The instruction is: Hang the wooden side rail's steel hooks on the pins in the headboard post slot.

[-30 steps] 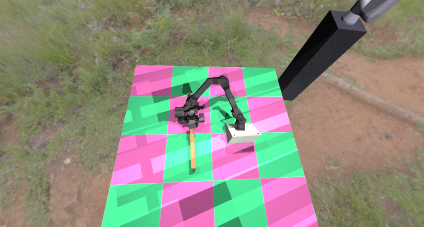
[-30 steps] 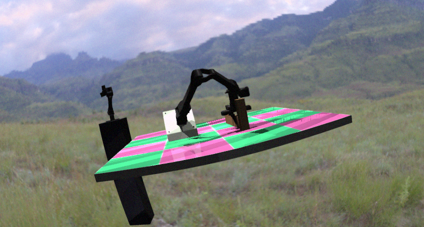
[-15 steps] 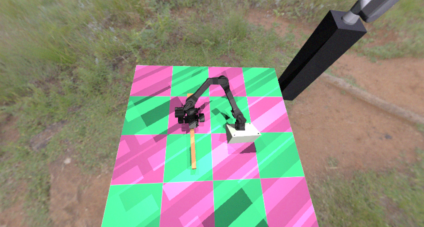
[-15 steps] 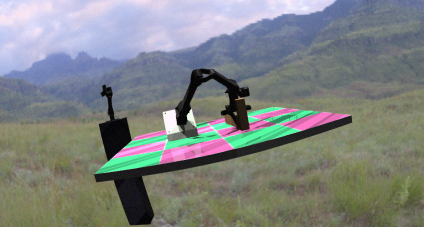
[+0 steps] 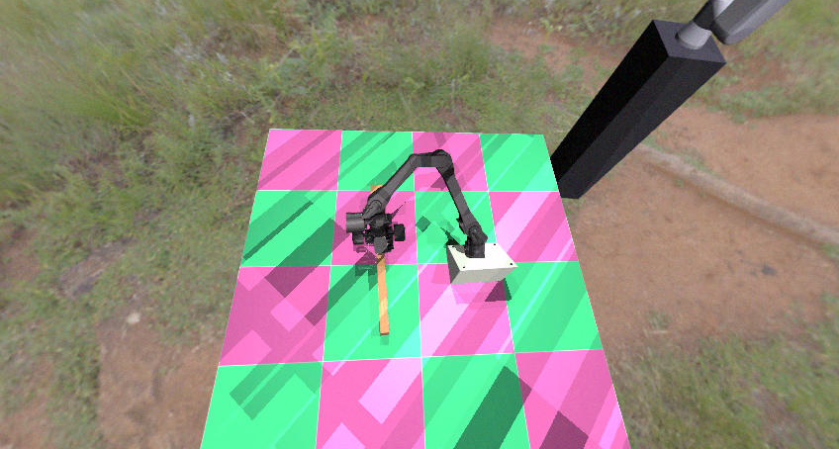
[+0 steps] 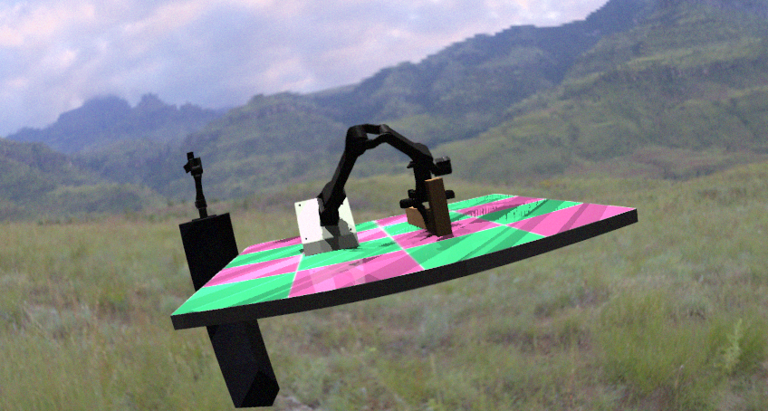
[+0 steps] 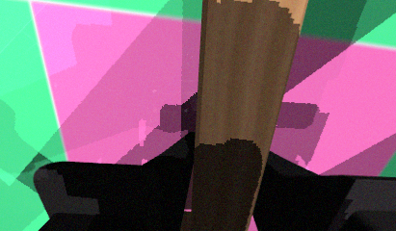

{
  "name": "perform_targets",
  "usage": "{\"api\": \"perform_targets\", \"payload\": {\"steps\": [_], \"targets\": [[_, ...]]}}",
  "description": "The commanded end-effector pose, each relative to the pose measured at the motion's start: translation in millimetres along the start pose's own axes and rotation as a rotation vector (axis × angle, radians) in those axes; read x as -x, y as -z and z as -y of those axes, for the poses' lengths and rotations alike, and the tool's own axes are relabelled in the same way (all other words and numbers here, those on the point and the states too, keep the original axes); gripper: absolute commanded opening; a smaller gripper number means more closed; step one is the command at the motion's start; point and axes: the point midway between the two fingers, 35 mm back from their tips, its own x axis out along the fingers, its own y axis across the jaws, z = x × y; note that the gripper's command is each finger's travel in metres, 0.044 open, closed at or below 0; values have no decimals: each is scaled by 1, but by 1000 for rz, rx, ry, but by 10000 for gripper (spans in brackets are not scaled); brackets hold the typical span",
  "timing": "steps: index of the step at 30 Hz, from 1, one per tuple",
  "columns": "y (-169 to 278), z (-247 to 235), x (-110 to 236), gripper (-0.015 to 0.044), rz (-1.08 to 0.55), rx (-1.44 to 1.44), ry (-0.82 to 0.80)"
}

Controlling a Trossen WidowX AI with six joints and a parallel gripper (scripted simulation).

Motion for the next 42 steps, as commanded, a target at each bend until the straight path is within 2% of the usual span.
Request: {"api": "perform_targets", "payload": {"steps": [1, 42], "targets": [[-1, 1, 4, 0, 0, 7, 8], [-1, 1, 11, 0, 1, 7, 8]]}}
